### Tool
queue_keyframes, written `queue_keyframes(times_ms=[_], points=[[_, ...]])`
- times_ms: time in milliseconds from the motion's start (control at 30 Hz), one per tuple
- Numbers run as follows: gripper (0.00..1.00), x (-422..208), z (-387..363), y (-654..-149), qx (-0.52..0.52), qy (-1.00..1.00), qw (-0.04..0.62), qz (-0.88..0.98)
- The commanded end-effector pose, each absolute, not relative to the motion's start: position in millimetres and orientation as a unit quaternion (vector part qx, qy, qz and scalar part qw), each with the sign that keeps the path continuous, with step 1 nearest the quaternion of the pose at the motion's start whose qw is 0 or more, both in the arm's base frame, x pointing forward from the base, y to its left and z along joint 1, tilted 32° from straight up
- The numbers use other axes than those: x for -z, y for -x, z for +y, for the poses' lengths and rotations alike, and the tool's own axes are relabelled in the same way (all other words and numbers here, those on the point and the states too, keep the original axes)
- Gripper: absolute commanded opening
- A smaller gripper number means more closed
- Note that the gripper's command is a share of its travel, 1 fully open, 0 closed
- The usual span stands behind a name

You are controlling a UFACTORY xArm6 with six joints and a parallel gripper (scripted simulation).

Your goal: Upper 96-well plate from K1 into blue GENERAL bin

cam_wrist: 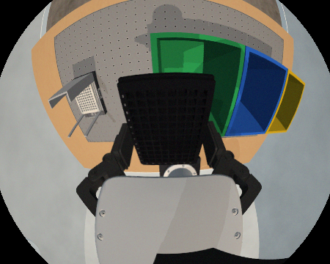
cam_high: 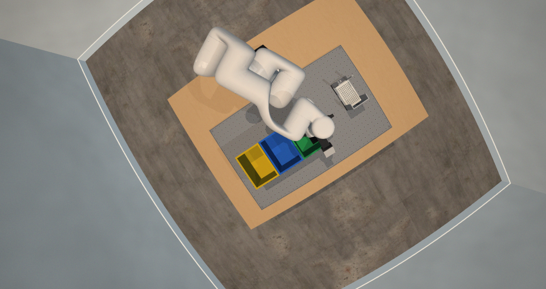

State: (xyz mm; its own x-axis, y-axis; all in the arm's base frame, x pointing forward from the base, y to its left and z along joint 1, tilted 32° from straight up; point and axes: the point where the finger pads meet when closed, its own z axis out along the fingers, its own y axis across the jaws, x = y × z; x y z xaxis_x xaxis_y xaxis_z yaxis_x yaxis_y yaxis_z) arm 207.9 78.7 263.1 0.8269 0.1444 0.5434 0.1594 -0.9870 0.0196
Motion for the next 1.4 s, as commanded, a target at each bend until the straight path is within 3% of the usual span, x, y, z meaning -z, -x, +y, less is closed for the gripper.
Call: queue_keyframes(times_ms=[0,1367], points=[[0.0,-265,67,-212,0.279,0.956,0.024,-0.084],[0.0,-267,-52,-245,0.278,0.956,0.022,-0.085]])
